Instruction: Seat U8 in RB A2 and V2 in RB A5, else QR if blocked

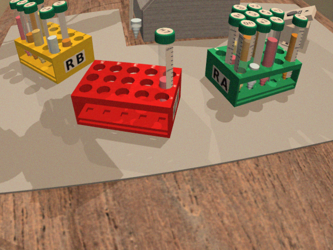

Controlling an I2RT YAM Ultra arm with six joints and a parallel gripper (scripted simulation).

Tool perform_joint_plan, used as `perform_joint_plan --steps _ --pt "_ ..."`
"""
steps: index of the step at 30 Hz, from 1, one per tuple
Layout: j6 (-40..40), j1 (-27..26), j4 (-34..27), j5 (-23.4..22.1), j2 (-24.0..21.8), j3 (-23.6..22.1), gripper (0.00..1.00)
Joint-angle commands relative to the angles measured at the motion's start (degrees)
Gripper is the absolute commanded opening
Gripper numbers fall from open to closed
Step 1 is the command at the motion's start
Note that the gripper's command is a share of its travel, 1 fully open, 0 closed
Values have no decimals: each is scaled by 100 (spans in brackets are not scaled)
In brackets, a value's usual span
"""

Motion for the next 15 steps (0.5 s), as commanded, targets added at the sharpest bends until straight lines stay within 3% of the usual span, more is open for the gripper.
perform_joint_plan --steps 1,15 --pt "-394 68 -109 59 -297 -225 0" --pt "-529 -72 -281 89 -1207 -868 0"
